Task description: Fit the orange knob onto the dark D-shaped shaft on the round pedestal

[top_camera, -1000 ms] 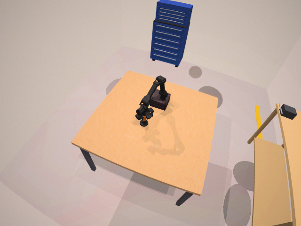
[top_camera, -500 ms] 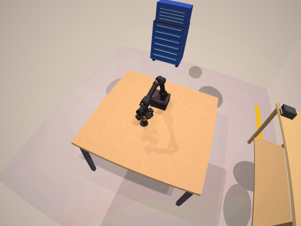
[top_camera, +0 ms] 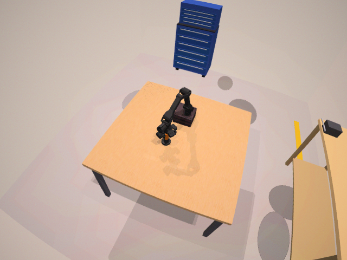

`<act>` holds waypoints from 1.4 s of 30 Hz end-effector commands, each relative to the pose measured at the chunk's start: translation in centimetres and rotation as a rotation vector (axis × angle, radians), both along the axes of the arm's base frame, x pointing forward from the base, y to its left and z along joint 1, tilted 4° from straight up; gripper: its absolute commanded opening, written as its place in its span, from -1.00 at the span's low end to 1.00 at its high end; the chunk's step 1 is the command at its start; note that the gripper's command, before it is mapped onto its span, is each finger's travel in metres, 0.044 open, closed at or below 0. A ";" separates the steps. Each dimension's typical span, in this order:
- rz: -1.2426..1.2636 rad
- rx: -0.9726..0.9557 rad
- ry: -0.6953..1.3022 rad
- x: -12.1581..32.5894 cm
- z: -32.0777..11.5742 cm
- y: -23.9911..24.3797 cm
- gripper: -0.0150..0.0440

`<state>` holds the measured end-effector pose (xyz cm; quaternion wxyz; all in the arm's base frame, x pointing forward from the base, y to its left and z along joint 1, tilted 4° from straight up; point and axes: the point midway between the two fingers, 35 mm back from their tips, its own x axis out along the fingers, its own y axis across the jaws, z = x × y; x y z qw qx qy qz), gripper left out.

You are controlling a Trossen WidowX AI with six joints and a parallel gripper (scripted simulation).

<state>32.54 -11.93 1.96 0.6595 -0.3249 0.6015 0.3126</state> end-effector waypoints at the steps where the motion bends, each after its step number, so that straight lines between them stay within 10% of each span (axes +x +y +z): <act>1: 0.000 0.000 -0.002 0.0 0.0 0.0 -0.49; 42: 0.051 -0.004 -0.003 0.1 -0.6 0.0 -0.49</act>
